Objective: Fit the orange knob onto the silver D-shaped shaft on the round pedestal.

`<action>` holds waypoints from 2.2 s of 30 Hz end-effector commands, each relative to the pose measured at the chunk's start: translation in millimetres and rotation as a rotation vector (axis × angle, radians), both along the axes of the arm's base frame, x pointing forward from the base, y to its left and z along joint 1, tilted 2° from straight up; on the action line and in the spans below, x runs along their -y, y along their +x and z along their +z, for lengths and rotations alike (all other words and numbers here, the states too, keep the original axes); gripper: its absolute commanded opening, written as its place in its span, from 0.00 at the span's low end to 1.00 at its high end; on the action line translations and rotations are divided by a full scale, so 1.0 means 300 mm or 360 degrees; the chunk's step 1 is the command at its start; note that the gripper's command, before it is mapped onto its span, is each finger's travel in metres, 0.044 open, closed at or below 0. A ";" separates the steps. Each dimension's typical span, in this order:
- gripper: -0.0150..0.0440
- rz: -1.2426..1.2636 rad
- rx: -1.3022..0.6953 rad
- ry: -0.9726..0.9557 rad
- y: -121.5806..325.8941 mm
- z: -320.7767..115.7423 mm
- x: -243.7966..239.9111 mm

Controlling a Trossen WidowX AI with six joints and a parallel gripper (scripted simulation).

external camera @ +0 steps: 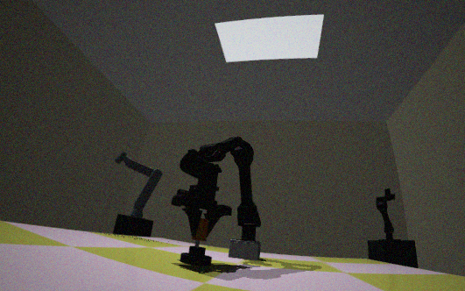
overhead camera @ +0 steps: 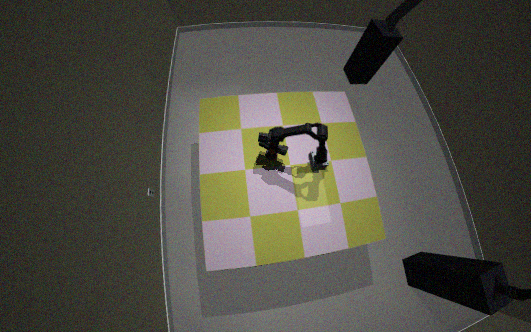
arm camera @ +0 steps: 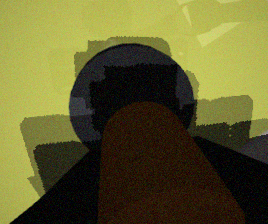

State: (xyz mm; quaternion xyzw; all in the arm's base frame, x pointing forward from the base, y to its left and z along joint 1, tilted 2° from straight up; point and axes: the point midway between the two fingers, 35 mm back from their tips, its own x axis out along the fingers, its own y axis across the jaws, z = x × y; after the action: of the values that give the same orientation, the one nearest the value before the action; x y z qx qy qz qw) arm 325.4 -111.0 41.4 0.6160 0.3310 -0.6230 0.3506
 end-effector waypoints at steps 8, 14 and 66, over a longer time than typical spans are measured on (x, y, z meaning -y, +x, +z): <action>0.25 -0.0342 0.0016 -0.0005 0.007 0.004 0.003; 0.25 -0.0342 0.0016 -0.0005 0.004 -0.001 0.002; 0.25 -0.0340 0.0016 -0.0005 0.008 0.012 0.004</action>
State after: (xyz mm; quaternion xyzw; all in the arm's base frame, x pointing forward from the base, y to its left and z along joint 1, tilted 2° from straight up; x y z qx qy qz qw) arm 325.9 -111.2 40.3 0.6466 0.2697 -0.6521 0.2897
